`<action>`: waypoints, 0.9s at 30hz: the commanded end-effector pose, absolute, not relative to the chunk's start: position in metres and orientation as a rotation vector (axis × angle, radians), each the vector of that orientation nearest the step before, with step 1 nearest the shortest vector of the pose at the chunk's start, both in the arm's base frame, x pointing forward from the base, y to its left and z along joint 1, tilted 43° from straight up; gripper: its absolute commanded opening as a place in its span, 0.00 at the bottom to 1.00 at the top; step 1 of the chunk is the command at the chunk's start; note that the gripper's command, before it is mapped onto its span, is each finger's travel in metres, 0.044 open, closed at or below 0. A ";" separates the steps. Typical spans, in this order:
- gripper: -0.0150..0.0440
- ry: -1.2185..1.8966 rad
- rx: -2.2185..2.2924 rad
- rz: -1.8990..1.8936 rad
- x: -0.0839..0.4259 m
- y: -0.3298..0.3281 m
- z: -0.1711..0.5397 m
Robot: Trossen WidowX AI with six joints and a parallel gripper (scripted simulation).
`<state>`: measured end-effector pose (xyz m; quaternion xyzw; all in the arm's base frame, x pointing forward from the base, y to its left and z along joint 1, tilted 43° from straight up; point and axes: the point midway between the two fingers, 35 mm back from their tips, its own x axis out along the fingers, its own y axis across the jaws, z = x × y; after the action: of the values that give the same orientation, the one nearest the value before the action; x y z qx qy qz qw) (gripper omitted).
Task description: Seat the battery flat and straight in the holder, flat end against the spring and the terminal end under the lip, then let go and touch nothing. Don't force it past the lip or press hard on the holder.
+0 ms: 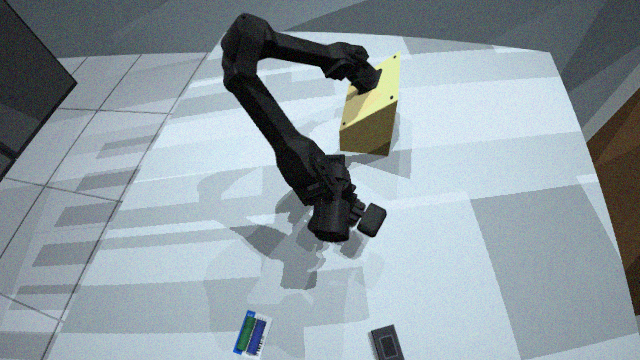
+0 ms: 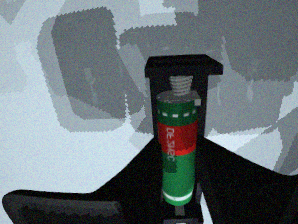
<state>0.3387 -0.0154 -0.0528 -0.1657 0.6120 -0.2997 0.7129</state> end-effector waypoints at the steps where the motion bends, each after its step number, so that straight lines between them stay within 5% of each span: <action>1: 0.35 1.336 -0.365 -0.669 0.340 -0.016 -0.051; 27: 0.35 1.323 -0.370 -0.660 0.327 -0.016 -0.055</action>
<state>0.3284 -0.0159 -0.0554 -0.1669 0.5989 -0.2995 0.7237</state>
